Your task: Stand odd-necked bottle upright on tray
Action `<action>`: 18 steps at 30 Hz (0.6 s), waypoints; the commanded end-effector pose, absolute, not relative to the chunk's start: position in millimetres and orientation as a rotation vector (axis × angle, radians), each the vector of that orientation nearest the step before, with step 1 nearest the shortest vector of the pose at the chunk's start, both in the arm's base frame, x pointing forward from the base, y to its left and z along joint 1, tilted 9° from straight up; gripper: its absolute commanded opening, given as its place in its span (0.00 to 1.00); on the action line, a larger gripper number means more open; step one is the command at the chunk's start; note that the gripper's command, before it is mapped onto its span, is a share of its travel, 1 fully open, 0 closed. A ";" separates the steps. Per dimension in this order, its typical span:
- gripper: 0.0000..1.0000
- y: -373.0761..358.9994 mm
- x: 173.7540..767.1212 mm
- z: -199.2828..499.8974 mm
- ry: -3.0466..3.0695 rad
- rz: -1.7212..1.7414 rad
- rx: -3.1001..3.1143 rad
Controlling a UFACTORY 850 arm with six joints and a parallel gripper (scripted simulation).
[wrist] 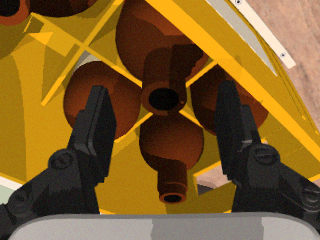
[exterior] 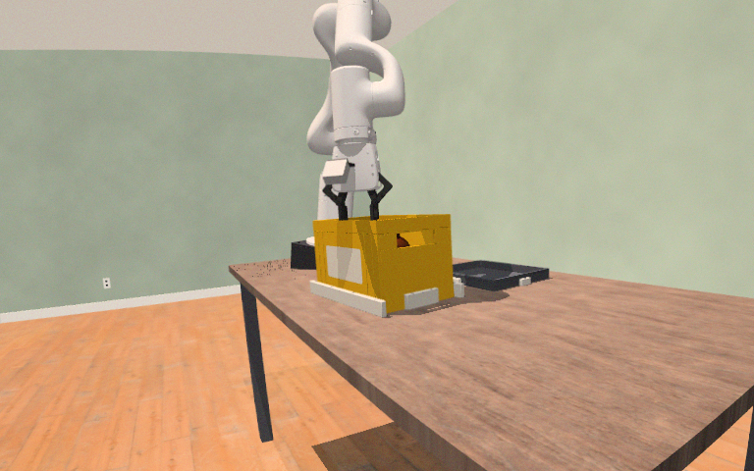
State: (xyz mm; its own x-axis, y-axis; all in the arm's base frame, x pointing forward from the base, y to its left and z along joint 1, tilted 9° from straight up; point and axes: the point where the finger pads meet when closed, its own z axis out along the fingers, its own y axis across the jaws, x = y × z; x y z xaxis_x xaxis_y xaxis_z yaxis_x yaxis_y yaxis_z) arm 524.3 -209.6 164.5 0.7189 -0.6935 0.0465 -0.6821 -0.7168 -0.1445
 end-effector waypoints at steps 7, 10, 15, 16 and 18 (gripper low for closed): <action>0.65 -209.3 526.5 154.8 1.126 -0.151 -2.803; 0.65 -209.0 527.0 151.4 1.126 -0.151 -2.803; 0.65 -208.7 527.7 146.7 1.126 -0.151 -2.803; 0.65 -208.6 527.8 145.9 1.126 -0.151 -2.803; 0.65 -208.5 528.0 144.5 1.126 -0.151 -2.803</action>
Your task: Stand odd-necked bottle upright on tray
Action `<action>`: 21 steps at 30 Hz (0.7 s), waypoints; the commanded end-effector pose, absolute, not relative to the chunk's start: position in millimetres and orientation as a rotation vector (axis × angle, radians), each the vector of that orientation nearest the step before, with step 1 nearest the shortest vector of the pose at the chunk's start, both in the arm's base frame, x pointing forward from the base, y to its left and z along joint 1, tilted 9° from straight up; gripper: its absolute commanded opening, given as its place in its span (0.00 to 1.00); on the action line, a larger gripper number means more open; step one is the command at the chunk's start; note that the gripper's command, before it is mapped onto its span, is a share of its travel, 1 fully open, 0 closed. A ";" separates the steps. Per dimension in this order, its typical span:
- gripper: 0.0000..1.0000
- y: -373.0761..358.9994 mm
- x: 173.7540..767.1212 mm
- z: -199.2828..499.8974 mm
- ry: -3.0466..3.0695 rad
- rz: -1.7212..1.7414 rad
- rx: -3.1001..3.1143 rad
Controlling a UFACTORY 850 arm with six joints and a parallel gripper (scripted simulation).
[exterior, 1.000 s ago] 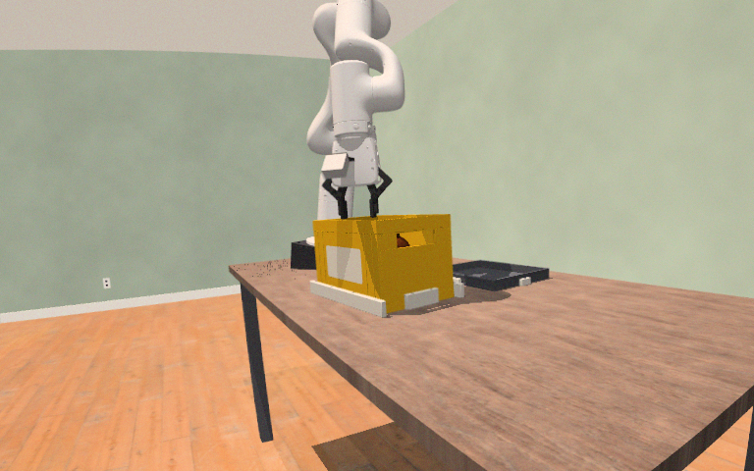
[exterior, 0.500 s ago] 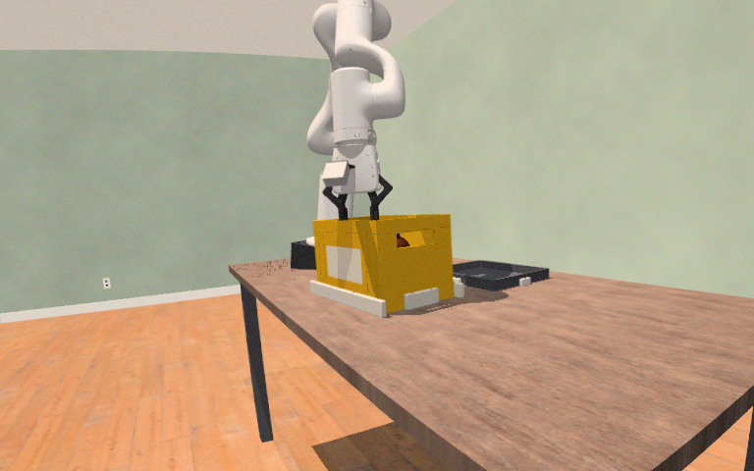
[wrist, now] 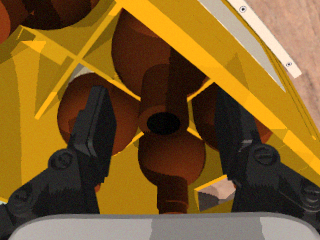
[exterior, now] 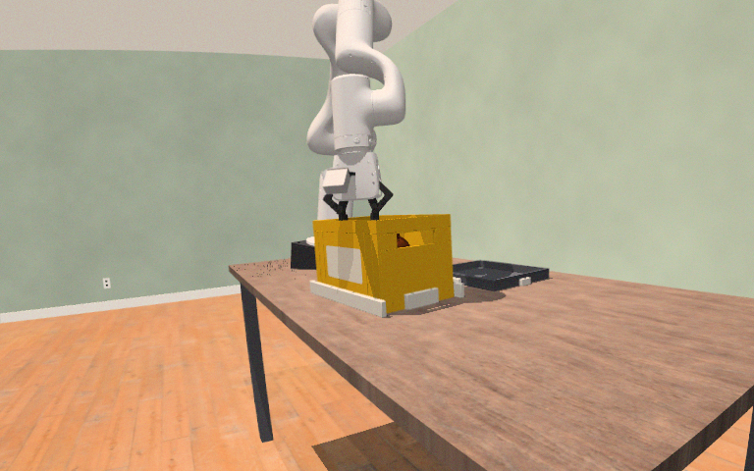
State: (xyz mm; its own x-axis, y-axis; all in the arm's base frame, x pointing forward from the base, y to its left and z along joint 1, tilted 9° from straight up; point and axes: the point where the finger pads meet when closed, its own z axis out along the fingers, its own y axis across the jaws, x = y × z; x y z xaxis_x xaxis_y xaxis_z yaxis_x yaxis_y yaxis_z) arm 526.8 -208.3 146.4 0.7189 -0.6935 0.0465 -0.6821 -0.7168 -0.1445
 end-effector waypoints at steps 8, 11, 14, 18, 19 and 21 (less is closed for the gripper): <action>0.65 -208.3 528.3 141.8 1.126 -0.151 -2.803; 0.65 -208.3 528.4 141.3 1.126 -0.151 -2.803; 0.65 -208.3 528.4 141.1 1.126 -0.151 -2.803; 0.65 -208.3 528.4 141.1 1.126 -0.151 -2.803; 0.65 -208.3 528.4 141.1 1.126 -0.151 -2.803; 0.65 -208.3 528.4 141.1 1.126 -0.151 -2.803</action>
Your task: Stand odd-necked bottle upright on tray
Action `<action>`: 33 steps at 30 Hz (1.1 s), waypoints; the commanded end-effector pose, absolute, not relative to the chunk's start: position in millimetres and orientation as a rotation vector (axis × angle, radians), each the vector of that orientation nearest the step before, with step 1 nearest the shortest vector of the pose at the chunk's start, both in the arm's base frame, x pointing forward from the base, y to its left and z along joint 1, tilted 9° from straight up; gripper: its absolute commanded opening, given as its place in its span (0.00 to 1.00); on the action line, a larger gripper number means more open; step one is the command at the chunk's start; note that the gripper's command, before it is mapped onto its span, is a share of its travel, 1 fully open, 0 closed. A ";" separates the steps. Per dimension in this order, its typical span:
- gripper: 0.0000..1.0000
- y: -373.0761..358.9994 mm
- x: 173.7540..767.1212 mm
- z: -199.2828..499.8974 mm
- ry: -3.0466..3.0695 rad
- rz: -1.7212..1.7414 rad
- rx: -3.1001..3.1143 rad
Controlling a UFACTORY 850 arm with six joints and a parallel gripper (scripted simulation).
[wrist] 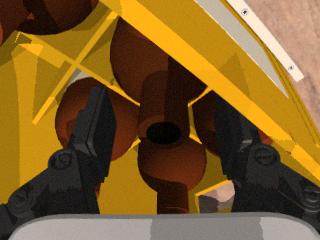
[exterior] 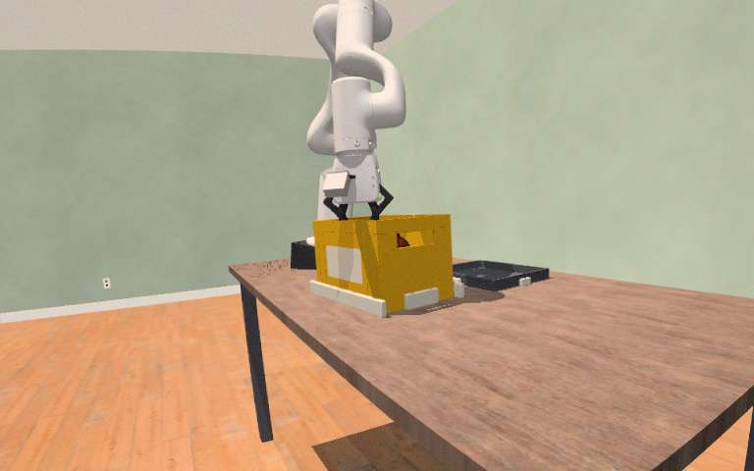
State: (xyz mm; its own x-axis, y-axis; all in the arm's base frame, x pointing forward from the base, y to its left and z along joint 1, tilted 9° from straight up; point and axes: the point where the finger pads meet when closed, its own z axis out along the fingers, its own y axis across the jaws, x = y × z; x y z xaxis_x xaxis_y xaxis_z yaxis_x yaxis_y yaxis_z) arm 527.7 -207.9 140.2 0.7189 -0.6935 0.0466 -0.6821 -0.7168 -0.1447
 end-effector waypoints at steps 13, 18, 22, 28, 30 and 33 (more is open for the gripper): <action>0.00 -208.3 528.4 141.1 1.126 -0.151 -2.803; 0.00 -208.3 528.4 141.1 1.126 -0.151 -2.803; 0.00 -208.3 528.4 141.1 1.126 -0.151 -2.803; 0.00 -208.3 528.4 141.1 1.126 -0.151 -2.803; 0.00 -208.3 528.4 141.1 1.126 -0.151 -2.803; 0.00 -208.3 528.4 141.1 1.126 -0.151 -2.803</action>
